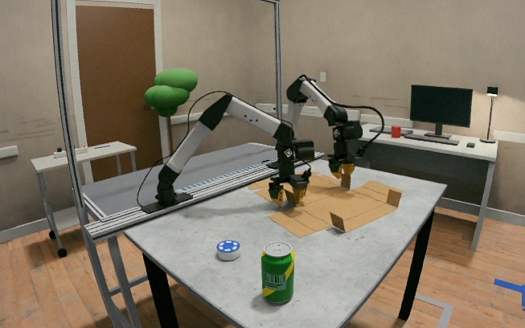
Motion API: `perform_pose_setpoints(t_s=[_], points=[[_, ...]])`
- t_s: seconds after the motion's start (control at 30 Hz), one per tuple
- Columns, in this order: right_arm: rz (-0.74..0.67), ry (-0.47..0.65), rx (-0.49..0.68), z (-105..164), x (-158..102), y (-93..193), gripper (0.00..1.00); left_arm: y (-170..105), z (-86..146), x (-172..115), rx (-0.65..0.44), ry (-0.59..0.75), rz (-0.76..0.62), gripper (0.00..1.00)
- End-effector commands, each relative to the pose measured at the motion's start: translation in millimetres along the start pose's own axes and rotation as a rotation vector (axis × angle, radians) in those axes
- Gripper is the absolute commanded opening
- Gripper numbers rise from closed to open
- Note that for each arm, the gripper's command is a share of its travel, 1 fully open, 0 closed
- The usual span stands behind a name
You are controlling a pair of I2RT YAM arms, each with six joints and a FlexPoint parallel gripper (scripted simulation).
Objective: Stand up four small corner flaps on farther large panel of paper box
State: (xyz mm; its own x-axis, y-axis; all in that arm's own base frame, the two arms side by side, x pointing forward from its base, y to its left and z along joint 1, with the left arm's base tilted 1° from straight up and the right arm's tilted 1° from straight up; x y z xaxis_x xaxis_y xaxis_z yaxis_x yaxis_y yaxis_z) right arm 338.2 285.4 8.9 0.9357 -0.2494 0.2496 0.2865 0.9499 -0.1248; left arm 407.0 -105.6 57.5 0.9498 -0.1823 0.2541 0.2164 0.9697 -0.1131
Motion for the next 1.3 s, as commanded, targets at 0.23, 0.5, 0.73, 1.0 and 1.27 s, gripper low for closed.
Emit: perform_pose_setpoints(t_s=[0.23, 0.5, 0.73, 1.0, 1.27], points=[[0.014, 0.03, -0.044, -13.6, -9.3, -4.4, 0.77, -0.3, 25.9, 15.8, 0.011, -0.058, -0.022, 0.61], [0.014, 0.03, -0.044, -13.6, -9.3, -4.4, 0.77, 12.0, 25.1, 15.4, 0.033, -0.051, -0.027, 0.7], [0.014, 0.03, -0.044, -13.6, -9.3, -4.4, 0.77, 29.9, 15.9, 12.0, 0.061, -0.023, -0.031, 0.77], [0.014, 0.03, -0.044, -13.6, -9.3, -4.4, 0.77, 37.9, 15.7, 11.9, 0.071, -0.02, -0.036, 0.77], [0.014, 0.03, -0.044, -13.6, -9.3, -4.4, 0.77, 35.3, 7.9, 14.8, 0.069, -0.035, -0.046, 0.77]])
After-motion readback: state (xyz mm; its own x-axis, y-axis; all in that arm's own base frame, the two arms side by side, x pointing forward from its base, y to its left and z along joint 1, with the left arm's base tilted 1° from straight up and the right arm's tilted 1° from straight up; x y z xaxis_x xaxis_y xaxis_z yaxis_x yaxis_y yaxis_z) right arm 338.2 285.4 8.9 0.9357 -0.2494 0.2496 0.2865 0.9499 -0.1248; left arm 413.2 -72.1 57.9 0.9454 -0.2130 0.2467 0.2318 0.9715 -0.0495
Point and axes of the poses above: on each arm, the point where the finger pads meet when closed, its own z axis back along the fingers, its own y axis across the jaws, x = y × z, the point moved 1 cm from there along z, back along the fingers
